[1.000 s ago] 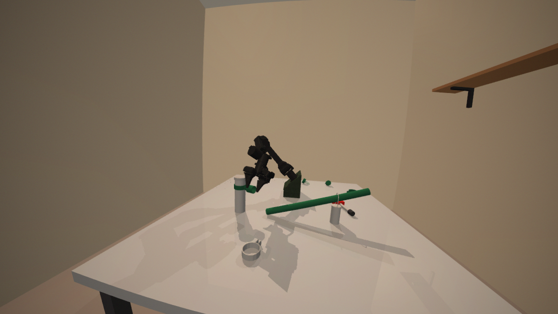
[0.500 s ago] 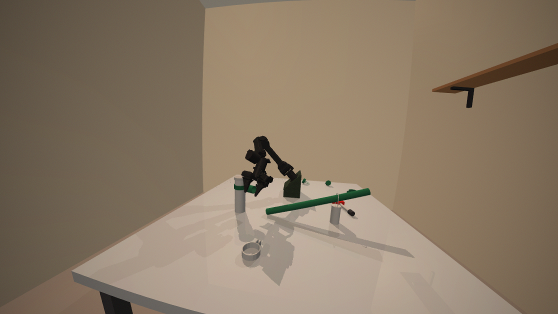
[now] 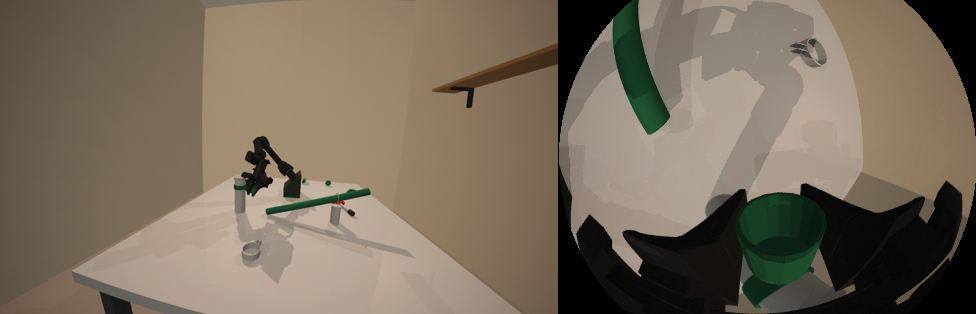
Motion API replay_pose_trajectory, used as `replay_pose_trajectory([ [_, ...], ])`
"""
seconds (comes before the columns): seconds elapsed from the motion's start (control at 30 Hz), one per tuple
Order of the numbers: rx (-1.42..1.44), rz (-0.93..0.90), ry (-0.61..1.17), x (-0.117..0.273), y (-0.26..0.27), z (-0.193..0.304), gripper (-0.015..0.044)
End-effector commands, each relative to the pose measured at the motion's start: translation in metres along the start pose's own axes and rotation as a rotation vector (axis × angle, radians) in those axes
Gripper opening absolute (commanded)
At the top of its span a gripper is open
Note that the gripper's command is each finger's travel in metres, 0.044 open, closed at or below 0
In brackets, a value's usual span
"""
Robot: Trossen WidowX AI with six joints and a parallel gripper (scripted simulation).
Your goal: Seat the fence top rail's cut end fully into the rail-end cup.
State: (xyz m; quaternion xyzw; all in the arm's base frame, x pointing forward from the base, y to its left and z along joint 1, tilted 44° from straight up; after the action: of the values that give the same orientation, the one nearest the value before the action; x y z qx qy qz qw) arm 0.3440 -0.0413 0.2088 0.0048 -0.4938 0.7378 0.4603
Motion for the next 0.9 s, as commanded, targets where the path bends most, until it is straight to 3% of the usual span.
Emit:
replay_pose_trajectory([
  [0.0, 0.007, -0.001, -0.003, -0.001, 0.001, -0.001, 0.0092],
  [0.07, 0.007, -0.001, -0.003, -0.001, 0.001, -0.001, 0.0079],
  [0.17, 0.029, -0.003, -0.016, 0.001, 0.003, 0.001, 0.0],
  [0.87, 0.155, -0.014, -0.087, 0.007, 0.013, 0.009, 0.0],
])
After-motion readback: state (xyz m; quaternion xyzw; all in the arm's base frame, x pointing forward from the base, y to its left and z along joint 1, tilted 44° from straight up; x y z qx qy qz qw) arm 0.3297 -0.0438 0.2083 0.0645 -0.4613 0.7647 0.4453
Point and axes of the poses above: the point midway between the two fingers, 35 mm back from their tips, its own x axis back along the fingers, its own y axis across the jaws, z = x × y, the point moved 7 cm from there along x, back along the fingers, and after that the axes turned 9 degrees about -x, right-handed, at the moved point
